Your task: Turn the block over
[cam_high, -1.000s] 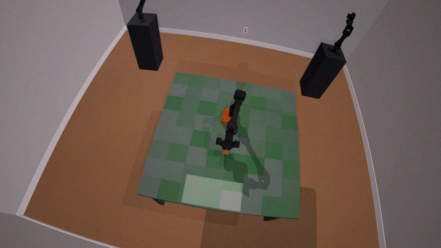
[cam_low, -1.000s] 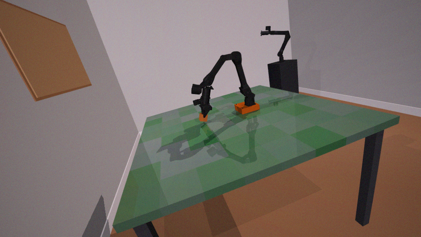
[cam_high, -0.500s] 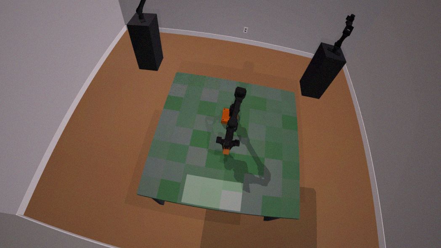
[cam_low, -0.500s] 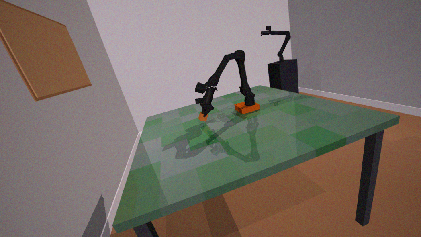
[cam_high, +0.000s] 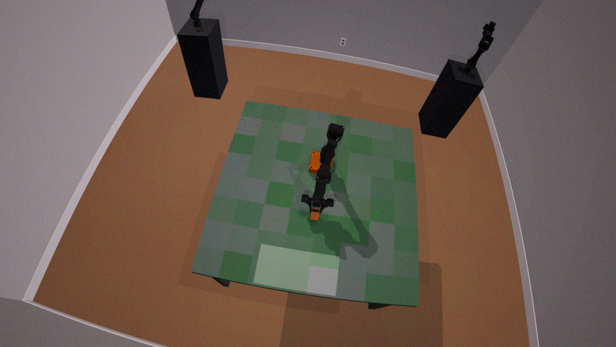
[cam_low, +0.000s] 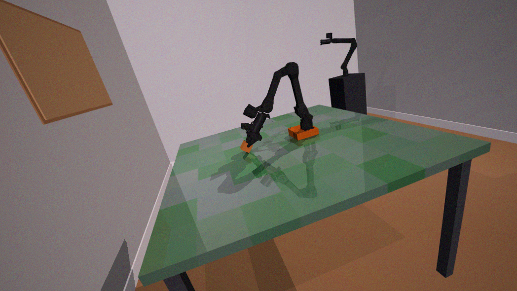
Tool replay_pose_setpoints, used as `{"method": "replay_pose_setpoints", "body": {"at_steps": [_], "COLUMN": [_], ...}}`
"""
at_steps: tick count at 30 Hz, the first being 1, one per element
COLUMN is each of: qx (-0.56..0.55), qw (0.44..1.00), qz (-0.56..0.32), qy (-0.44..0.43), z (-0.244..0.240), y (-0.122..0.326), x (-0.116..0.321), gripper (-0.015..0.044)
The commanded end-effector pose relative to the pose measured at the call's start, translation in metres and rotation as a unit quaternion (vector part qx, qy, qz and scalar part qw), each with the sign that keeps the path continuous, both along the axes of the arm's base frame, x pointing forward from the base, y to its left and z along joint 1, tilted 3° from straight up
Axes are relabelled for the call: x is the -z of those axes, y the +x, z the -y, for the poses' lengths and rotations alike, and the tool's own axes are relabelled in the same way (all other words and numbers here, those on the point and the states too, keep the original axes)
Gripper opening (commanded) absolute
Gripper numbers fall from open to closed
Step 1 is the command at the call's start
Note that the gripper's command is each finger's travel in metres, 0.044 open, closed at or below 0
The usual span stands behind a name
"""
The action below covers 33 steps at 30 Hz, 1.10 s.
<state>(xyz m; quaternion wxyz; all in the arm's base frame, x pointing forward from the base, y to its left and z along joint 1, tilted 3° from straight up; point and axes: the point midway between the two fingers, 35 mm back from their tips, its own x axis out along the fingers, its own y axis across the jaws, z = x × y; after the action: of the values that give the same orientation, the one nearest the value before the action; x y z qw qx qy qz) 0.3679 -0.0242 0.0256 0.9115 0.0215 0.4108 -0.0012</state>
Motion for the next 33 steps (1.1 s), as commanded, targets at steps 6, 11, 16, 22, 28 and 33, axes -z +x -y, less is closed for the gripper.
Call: {"method": "replay_pose_setpoints", "body": {"at_steps": [6,11,16,22,28,33], "qx": [0.004,0.005,0.006,0.006,0.007,0.007], "qw": [0.998,0.994,0.989,0.986,0.984,0.984], "qz": [0.07,0.108,0.146,0.164,0.178,0.178], "qy": [0.001,0.0,0.0,0.0,-0.001,-0.001], "z": [-0.001,-0.001,-0.002,-0.002,-0.002,-0.002], "y": [-0.001,-0.005,-0.011,-0.015,-0.016,-0.016], "x": [0.01,0.011,0.01,0.008,0.005,0.005], "gripper": [0.0,0.0,0.0,0.0,0.0,0.0]}}
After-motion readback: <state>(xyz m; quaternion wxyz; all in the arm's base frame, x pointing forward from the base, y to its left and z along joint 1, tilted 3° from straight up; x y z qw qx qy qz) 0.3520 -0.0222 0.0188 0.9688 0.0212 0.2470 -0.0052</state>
